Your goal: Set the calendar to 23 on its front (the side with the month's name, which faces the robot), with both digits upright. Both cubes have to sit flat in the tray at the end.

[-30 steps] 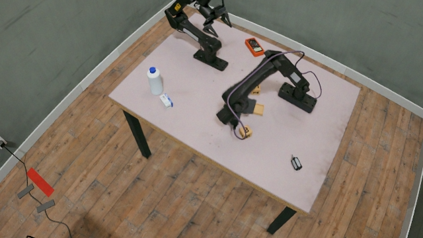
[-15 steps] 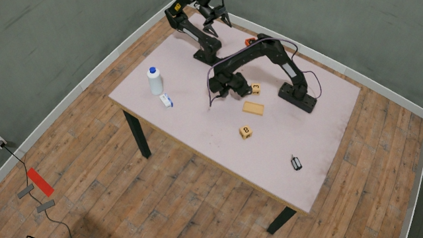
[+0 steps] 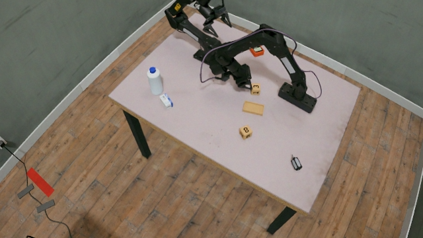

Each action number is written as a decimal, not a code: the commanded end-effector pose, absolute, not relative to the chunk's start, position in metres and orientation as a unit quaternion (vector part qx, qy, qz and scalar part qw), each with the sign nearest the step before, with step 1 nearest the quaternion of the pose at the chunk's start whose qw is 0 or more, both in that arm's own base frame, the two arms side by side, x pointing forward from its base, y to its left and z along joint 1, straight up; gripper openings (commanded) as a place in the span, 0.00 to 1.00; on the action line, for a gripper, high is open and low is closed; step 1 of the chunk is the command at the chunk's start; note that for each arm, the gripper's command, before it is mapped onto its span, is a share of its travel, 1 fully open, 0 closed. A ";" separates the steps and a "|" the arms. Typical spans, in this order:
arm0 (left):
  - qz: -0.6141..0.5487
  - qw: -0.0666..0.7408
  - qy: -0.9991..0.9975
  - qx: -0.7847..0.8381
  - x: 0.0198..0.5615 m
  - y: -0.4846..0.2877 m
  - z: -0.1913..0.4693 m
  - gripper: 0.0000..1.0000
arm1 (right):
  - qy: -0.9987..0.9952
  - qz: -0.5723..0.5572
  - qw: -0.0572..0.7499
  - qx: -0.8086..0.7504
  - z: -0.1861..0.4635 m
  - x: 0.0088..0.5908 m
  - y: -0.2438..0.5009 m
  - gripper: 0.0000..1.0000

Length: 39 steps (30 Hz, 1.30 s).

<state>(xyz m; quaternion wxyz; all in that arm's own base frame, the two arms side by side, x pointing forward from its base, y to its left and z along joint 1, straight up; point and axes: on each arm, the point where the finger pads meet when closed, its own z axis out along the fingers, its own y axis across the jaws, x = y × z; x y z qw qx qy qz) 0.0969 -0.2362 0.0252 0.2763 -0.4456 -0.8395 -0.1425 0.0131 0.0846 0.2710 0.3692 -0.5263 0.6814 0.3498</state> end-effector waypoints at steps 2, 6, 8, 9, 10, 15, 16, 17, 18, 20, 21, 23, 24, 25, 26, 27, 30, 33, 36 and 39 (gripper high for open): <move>-0.141 0.260 -0.839 -0.457 0.099 -0.234 0.033 0.69 | 0.676 0.357 0.375 -0.524 0.276 0.012 0.081 1.00; -0.141 0.260 -0.839 -0.457 0.099 -0.234 0.033 0.69 | 0.676 0.357 0.375 -0.524 0.276 0.012 0.081 1.00; -0.136 0.256 -0.842 -0.455 0.102 -0.234 0.029 0.69 | 0.676 0.357 0.375 -0.524 0.276 0.012 0.081 1.00; -0.139 0.254 -0.840 -0.460 0.103 -0.233 0.028 0.69 | 0.676 0.357 0.375 -0.524 0.276 0.012 0.081 1.00; -0.139 0.254 -0.840 -0.460 0.103 -0.232 0.027 0.69 | 0.676 0.357 0.375 -0.524 0.276 0.012 0.081 1.00; -0.139 0.254 -0.840 -0.460 0.102 -0.227 0.021 0.69 | 0.676 0.357 0.375 -0.524 0.276 0.012 0.081 1.00; -0.139 0.254 -0.840 -0.460 0.102 -0.226 0.020 0.69 | 0.676 0.357 0.375 -0.524 0.276 0.012 0.081 1.00; -0.139 0.254 -0.840 -0.459 0.101 -0.226 0.018 0.69 | 0.676 0.357 0.375 -0.524 0.276 0.012 0.081 1.00; -0.139 0.254 -0.840 -0.458 0.101 -0.225 0.017 0.69 | 0.676 0.357 0.375 -0.524 0.276 0.012 0.081 1.00; -0.140 0.253 -0.840 -0.459 0.098 -0.224 0.015 0.69 | 0.676 0.357 0.375 -0.524 0.276 0.012 0.081 1.00; -0.140 0.254 -0.840 -0.459 0.098 -0.224 0.013 0.69 | 0.676 0.357 0.375 -0.524 0.276 0.012 0.081 1.00; -0.140 0.254 -0.840 -0.459 0.098 -0.224 0.013 0.69 | 0.676 0.357 0.375 -0.524 0.276 0.012 0.081 1.00; -0.137 0.255 -0.840 -0.458 0.096 -0.223 0.012 0.69 | 0.676 0.357 0.375 -0.524 0.276 0.012 0.081 1.00; -0.137 0.255 -0.840 -0.458 0.096 -0.223 0.011 0.69 | 0.676 0.357 0.375 -0.524 0.276 0.012 0.081 1.00; -0.137 0.255 -0.840 -0.458 0.095 -0.222 0.010 0.69 | 0.676 0.357 0.375 -0.524 0.276 0.012 0.081 1.00; -0.137 0.255 -0.840 -0.458 0.095 -0.221 0.009 0.69 | 0.676 0.357 0.375 -0.524 0.276 0.012 0.081 1.00; -0.138 0.255 -0.841 -0.457 0.093 -0.219 0.005 0.69 | 0.676 0.357 0.375 -0.524 0.276 0.012 0.081 1.00; -0.138 0.255 -0.841 -0.456 0.092 -0.217 0.001 0.69 | 0.676 0.357 0.375 -0.524 0.276 0.012 0.081 1.00; -0.138 0.255 -0.841 -0.457 0.090 -0.215 -0.002 0.69 | 0.676 0.357 0.375 -0.524 0.276 0.012 0.081 1.00; -0.138 0.255 -0.841 -0.457 0.089 -0.214 -0.005 0.69 | 0.676 0.357 0.375 -0.524 0.276 0.012 0.081 1.00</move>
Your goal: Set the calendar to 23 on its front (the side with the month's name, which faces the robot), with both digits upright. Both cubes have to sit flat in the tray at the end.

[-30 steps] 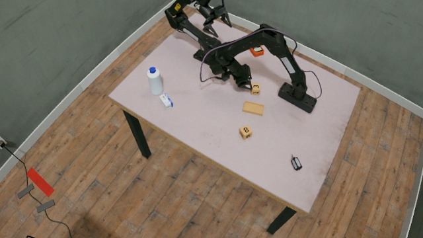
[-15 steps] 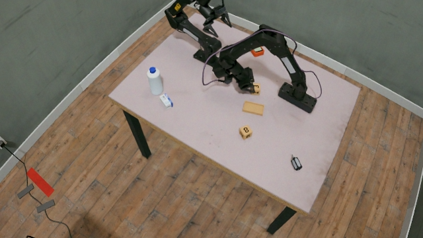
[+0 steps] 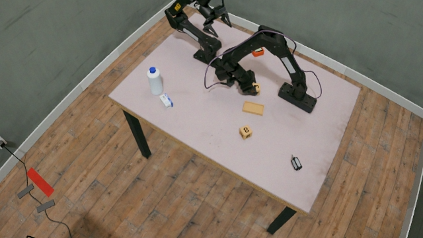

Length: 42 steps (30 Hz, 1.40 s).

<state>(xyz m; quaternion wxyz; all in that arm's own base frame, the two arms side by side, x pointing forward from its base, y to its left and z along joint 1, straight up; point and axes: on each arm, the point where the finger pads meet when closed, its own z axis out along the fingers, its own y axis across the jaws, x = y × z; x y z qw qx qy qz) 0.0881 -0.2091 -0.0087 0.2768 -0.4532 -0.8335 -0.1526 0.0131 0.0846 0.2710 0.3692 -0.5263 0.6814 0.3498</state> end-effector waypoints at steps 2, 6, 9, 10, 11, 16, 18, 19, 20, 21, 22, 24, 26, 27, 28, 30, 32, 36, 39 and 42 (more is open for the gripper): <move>-0.138 0.256 -0.840 -0.458 0.088 -0.213 -0.006 0.69 | 0.676 0.357 0.375 -0.524 0.276 0.012 0.081 1.00; -0.137 0.256 -0.840 -0.458 0.085 -0.211 -0.011 0.69 | 0.676 0.357 0.375 -0.524 0.276 0.012 0.081 1.00; -0.137 0.256 -0.840 -0.458 0.084 -0.209 -0.014 0.69 | 0.676 0.357 0.375 -0.524 0.276 0.012 0.081 1.00; -0.137 0.256 -0.840 -0.458 0.084 -0.209 -0.014 0.69 | 0.676 0.357 0.375 -0.524 0.276 0.012 0.081 1.00; -0.137 0.256 -0.840 -0.458 0.084 -0.209 -0.014 0.69 | 0.676 0.357 0.375 -0.524 0.276 0.012 0.081 1.00; -0.137 0.256 -0.840 -0.458 0.084 -0.209 -0.014 0.69 | 0.676 0.357 0.375 -0.524 0.276 0.012 0.081 1.00; -0.137 0.256 -0.840 -0.458 0.084 -0.209 -0.014 0.69 | 0.676 0.357 0.375 -0.524 0.276 0.012 0.081 1.00; -0.138 0.258 -0.840 -0.458 0.084 -0.209 -0.014 0.69 | 0.676 0.357 0.375 -0.524 0.276 0.012 0.081 1.00; -0.138 0.259 -0.839 -0.458 0.084 -0.208 -0.013 0.60 | 0.676 0.357 0.375 -0.524 0.276 0.012 0.081 1.00; -0.138 0.259 -0.839 -0.458 0.084 -0.208 -0.013 0.60 | 0.676 0.357 0.375 -0.524 0.276 0.012 0.081 1.00; -0.138 0.259 -0.839 -0.458 0.084 -0.208 -0.013 0.60 | 0.676 0.357 0.375 -0.524 0.276 0.012 0.081 1.00; -0.138 0.259 -0.839 -0.458 0.084 -0.208 -0.013 0.56 | 0.676 0.357 0.375 -0.524 0.276 0.012 0.081 1.00; -0.141 0.260 -0.839 -0.457 0.086 -0.208 -0.014 0.55 | 0.676 0.357 0.375 -0.524 0.276 0.012 0.081 1.00; -0.141 0.260 -0.839 -0.457 0.086 -0.208 -0.014 0.53 | 0.676 0.357 0.375 -0.524 0.276 0.012 0.081 1.00; -0.141 0.260 -0.839 -0.457 0.086 -0.208 -0.014 0.52 | 0.676 0.357 0.375 -0.524 0.276 0.012 0.081 1.00; -0.141 0.260 -0.839 -0.457 0.086 -0.208 -0.014 0.49 | 0.676 0.357 0.375 -0.524 0.276 0.012 0.081 1.00; -0.141 0.260 -0.839 -0.457 0.086 -0.208 -0.014 0.46 | 0.676 0.357 0.375 -0.524 0.276 0.012 0.081 1.00; -0.141 0.260 -0.839 -0.457 0.086 -0.208 -0.014 0.43 | 0.676 0.357 0.375 -0.524 0.276 0.012 0.081 1.00; -0.139 0.258 -0.840 -0.457 0.086 -0.206 -0.013 0.39 | 0.676 0.357 0.375 -0.524 0.276 0.012 0.081 1.00; -0.139 0.258 -0.839 -0.457 0.086 -0.206 -0.013 0.05 | 0.676 0.357 0.375 -0.524 0.276 0.012 0.081 1.00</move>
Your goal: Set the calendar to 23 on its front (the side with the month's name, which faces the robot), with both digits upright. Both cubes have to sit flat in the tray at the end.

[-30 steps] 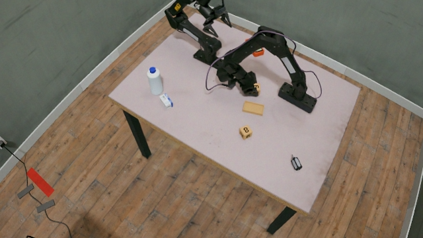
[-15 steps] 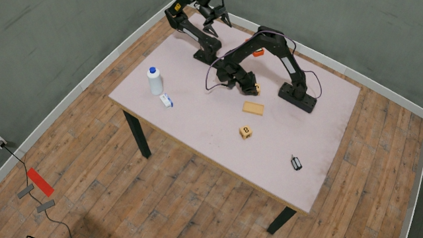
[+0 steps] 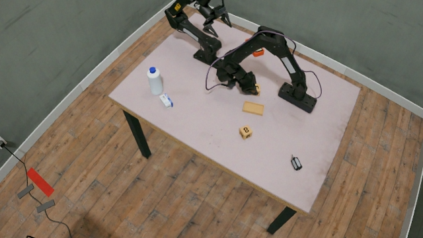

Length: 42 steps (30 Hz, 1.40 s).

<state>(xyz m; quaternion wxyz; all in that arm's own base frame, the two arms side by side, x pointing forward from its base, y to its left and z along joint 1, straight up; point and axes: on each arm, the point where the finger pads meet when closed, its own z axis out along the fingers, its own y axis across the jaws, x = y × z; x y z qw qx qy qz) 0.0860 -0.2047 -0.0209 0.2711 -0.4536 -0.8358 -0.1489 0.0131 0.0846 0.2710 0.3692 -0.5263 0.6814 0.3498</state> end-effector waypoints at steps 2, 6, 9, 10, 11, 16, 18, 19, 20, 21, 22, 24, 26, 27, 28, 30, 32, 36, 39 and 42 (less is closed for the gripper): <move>-0.139 0.258 -0.839 -0.457 0.086 -0.206 -0.013 0.11 | 0.676 0.357 0.375 -0.524 0.276 0.012 0.081 1.00; -0.139 0.257 -0.840 -0.458 0.087 -0.209 0.005 0.40 | 0.676 0.357 0.375 -0.524 0.276 0.012 0.081 1.00; -0.138 0.257 -0.840 -0.458 0.087 -0.209 0.021 0.40 | 0.676 0.357 0.375 -0.524 0.276 0.012 0.081 1.00; -0.138 0.257 -0.840 -0.458 0.087 -0.209 0.021 0.40 | 0.676 0.357 0.375 -0.524 0.276 0.012 0.081 1.00; -0.138 0.257 -0.840 -0.458 0.087 -0.208 0.029 0.40 | 0.676 0.357 0.375 -0.524 0.276 0.012 0.081 1.00; -0.138 0.257 -0.840 -0.458 0.087 -0.208 0.051 0.40 | 0.676 0.357 0.375 -0.524 0.276 0.012 0.081 1.00; -0.132 0.247 -0.842 -0.461 0.089 -0.214 0.044 0.40 | 0.676 0.357 0.375 -0.524 0.276 0.012 0.081 1.00; -0.126 0.239 -0.845 -0.462 0.090 -0.217 0.036 0.40 | 0.676 0.357 0.375 -0.524 0.276 0.012 0.081 1.00; -0.124 0.240 -0.845 -0.461 0.090 -0.219 0.028 0.40 | 0.676 0.357 0.375 -0.524 0.276 0.012 0.081 1.00; -0.127 0.243 -0.845 -0.460 0.088 -0.217 0.020 0.40 | 0.676 0.357 0.375 -0.524 0.276 0.012 0.081 1.00; -0.127 0.245 -0.844 -0.459 0.087 -0.217 0.010 0.40 | 0.676 0.357 0.375 -0.524 0.276 0.012 0.081 1.00; -0.131 0.251 -0.843 -0.457 0.086 -0.215 0.000 0.40 | 0.676 0.357 0.375 -0.524 0.276 0.012 0.081 1.00; -0.134 0.254 -0.842 -0.456 0.085 -0.214 -0.002 0.40 | 0.676 0.357 0.375 -0.524 0.276 0.012 0.081 1.00; -0.134 0.254 -0.842 -0.456 0.085 -0.214 -0.002 0.40 | 0.676 0.357 0.375 -0.524 0.276 0.012 0.081 1.00; -0.135 0.257 -0.841 -0.457 0.084 -0.213 -0.004 0.40 | 0.676 0.357 0.375 -0.524 0.276 0.012 0.081 1.00; -0.144 0.269 -0.837 -0.455 0.082 -0.207 -0.003 0.40 | 0.676 0.357 0.375 -0.524 0.276 0.012 0.081 1.00; -0.131 0.249 -0.845 -0.454 0.085 -0.216 -0.006 0.40 | 0.676 0.357 0.375 -0.524 0.276 0.012 0.081 1.00; -0.102 0.164 -0.864 -0.466 0.094 -0.247 -0.011 0.40 | 0.676 0.357 0.375 -0.524 0.276 0.012 0.081 1.00; -0.068 0.098 -0.867 -0.484 0.088 -0.275 -0.006 0.40 | 0.676 0.357 0.375 -0.524 0.276 0.012 0.081 1.00; -0.053 0.039 -0.874 -0.481 0.091 -0.291 -0.002 0.40 | 0.676 0.357 0.375 -0.524 0.276 0.012 0.081 1.00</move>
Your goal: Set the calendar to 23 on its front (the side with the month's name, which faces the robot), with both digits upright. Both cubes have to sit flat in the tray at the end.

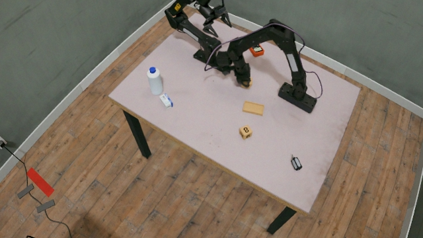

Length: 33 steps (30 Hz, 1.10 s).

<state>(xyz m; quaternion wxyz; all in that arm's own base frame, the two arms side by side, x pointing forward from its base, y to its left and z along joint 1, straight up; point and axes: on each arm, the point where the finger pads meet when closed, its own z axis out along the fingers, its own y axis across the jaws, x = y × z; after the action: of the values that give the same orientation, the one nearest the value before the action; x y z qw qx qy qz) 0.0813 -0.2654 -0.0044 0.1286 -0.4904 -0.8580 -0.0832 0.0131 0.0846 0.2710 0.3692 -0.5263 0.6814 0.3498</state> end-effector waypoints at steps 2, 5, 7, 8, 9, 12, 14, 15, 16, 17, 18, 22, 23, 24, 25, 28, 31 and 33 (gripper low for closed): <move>-0.053 0.039 -0.874 -0.481 0.091 -0.291 -0.002 0.40 | 0.676 0.357 0.375 -0.524 0.276 0.012 0.081 1.00; -0.039 -0.040 -0.889 -0.454 0.102 -0.306 0.003 0.40 | 0.676 0.357 0.375 -0.524 0.276 0.012 0.081 1.00; -0.027 -0.080 -0.895 -0.437 0.107 -0.311 0.008 0.40 | 0.676 0.357 0.375 -0.524 0.276 0.012 0.081 1.00; -0.022 -0.097 -0.898 -0.429 0.109 -0.314 0.010 0.40 | 0.676 0.357 0.375 -0.524 0.276 0.012 0.081 1.00; -0.016 -0.114 -0.900 -0.420 0.111 -0.316 0.012 0.40 | 0.676 0.357 0.375 -0.524 0.276 0.012 0.081 1.00; -0.004 -0.160 -0.902 -0.400 0.114 -0.319 0.016 0.40 | 0.676 0.357 0.375 -0.524 0.276 0.012 0.081 1.00; 0.003 -0.192 -0.903 -0.383 0.114 -0.319 0.017 0.40 | 0.676 0.357 0.375 -0.524 0.276 0.012 0.081 1.00; 0.007 -0.208 -0.904 -0.374 0.114 -0.319 0.018 0.40 | 0.676 0.357 0.375 -0.524 0.276 0.012 0.081 1.00; 0.012 -0.224 -0.904 -0.365 0.113 -0.318 0.018 0.40 | 0.676 0.357 0.375 -0.524 0.276 0.012 0.081 1.00; 0.017 -0.239 -0.903 -0.356 0.112 -0.317 0.019 0.40 | 0.676 0.357 0.375 -0.524 0.276 0.012 0.081 1.00; 0.017 -0.239 -0.903 -0.356 0.112 -0.317 0.019 0.40 | 0.676 0.357 0.375 -0.524 0.276 0.012 0.081 1.00; 0.032 -0.291 -0.903 -0.314 0.109 -0.309 0.020 0.40 | 0.676 0.357 0.375 -0.524 0.276 0.012 0.081 1.00; 0.034 -0.304 -0.902 -0.303 0.107 -0.304 0.019 0.40 | 0.676 0.357 0.375 -0.524 0.276 0.012 0.081 1.00; 0.038 -0.316 -0.901 -0.294 0.104 -0.299 0.019 0.40 | 0.676 0.357 0.375 -0.524 0.276 0.012 0.081 1.00; 0.043 -0.329 -0.900 -0.283 0.102 -0.294 0.018 0.40 | 0.676 0.357 0.375 -0.524 0.276 0.012 0.081 1.00; 0.058 -0.359 -0.895 -0.258 0.096 -0.279 0.015 0.40 | 0.676 0.357 0.375 -0.524 0.276 0.012 0.081 1.00; 0.075 -0.386 -0.889 -0.233 0.091 -0.265 0.012 0.40 | 0.676 0.357 0.375 -0.524 0.276 0.012 0.081 1.00; 0.088 -0.402 -0.885 -0.218 0.090 -0.255 0.010 0.40 | 0.676 0.357 0.375 -0.524 0.276 0.012 0.081 1.00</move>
<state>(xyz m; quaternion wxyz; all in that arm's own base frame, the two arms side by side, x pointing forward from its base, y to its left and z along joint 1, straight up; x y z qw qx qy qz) 0.0810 -0.2514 -0.0057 -0.3231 -0.2975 -0.8977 0.0338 0.0131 0.0846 0.2710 0.3692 -0.5263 0.6814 0.3498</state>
